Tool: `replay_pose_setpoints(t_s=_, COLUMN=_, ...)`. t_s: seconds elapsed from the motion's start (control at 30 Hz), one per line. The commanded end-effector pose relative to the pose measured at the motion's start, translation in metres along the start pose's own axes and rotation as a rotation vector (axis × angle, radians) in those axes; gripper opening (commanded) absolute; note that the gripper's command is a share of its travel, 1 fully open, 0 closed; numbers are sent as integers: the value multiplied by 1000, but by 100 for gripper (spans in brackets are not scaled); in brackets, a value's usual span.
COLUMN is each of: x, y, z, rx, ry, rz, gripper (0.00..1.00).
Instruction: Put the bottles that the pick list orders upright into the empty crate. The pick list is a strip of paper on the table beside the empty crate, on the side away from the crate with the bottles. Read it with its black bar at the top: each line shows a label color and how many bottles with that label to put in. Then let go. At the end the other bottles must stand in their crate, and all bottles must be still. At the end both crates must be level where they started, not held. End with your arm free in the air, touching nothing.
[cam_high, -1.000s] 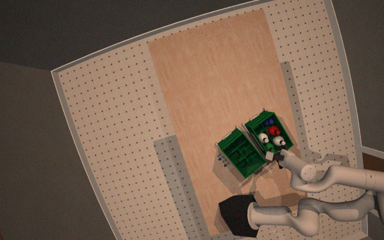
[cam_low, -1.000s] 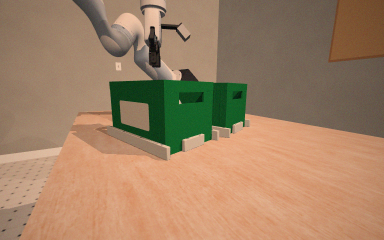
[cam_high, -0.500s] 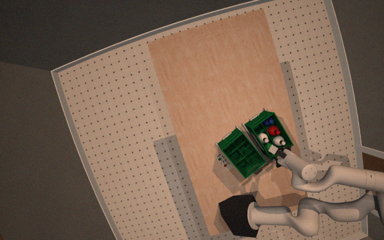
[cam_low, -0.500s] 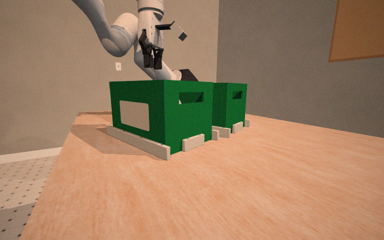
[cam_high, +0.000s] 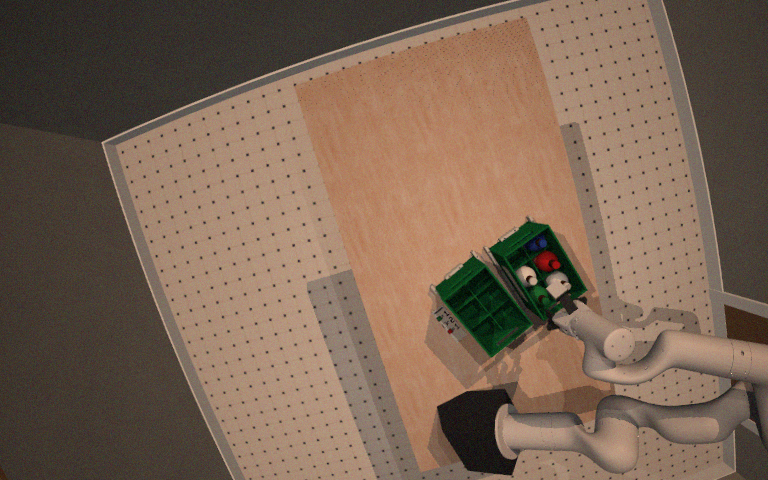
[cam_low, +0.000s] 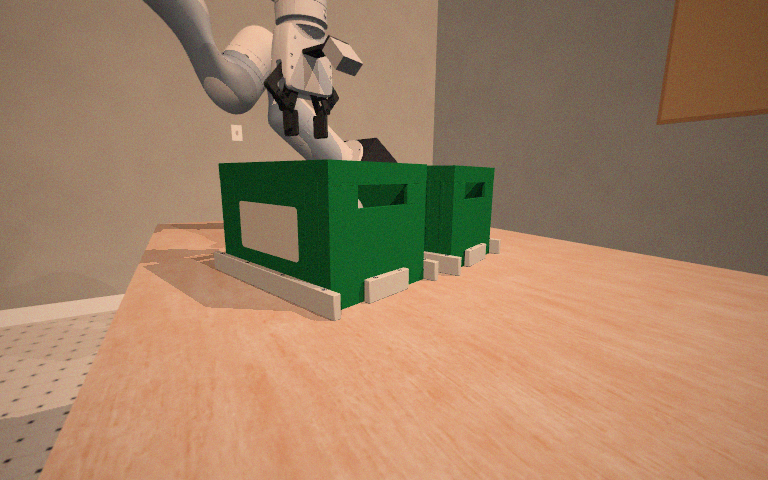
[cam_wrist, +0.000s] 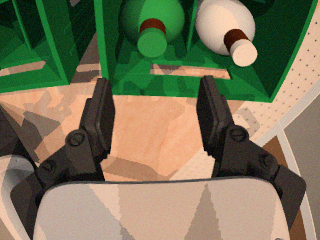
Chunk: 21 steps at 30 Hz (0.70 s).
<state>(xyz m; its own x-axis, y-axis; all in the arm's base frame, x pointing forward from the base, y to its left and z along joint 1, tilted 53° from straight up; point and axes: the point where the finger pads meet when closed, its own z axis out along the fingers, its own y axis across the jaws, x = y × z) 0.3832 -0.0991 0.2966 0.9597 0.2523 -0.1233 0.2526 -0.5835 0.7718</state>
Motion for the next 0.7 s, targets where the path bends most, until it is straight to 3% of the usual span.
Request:
replay_pose_setpoints(t_s=0.0, x=0, y=0, z=0, rx=-8, ry=5, rz=157, gripper=65)
replay_pose_setpoints(t_s=0.67, x=0, y=0, z=0, rx=-5, ry=7, rz=670, gripper=65)
